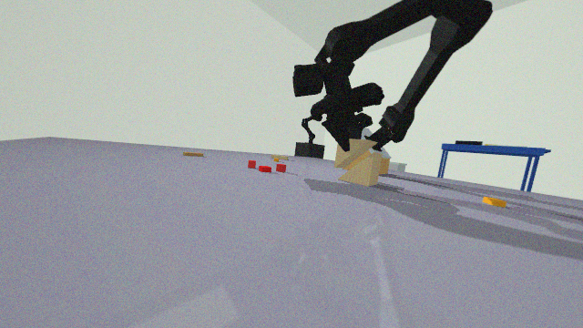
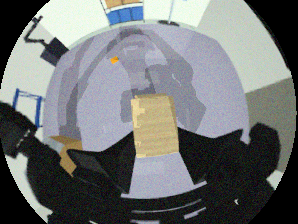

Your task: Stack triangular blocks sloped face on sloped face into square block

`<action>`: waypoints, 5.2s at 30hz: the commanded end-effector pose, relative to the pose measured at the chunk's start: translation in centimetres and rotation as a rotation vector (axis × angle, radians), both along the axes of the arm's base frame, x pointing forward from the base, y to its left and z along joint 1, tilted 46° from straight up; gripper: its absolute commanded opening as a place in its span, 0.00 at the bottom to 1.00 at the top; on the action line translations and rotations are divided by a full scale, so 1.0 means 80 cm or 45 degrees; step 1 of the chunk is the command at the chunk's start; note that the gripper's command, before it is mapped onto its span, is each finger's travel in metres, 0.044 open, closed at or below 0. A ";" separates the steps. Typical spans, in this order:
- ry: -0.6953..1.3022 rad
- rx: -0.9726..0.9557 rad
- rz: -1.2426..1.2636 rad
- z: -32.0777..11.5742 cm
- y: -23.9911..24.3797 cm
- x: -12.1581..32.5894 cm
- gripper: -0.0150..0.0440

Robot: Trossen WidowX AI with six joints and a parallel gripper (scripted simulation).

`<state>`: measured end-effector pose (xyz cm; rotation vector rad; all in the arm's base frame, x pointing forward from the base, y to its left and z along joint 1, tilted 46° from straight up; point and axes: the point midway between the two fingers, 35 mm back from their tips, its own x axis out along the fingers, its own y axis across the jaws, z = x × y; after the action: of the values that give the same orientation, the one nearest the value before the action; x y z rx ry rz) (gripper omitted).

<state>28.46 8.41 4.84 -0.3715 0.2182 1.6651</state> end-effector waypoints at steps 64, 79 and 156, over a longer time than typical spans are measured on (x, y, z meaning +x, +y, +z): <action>0.004 0.014 -0.012 -0.009 0.029 -0.003 0.25; 0.006 0.015 -0.014 -0.009 0.031 -0.003 0.25; 0.109 -0.027 -0.153 0.034 -0.093 0.010 1.00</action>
<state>29.29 0.98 7.57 -0.3022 0.3145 1.5652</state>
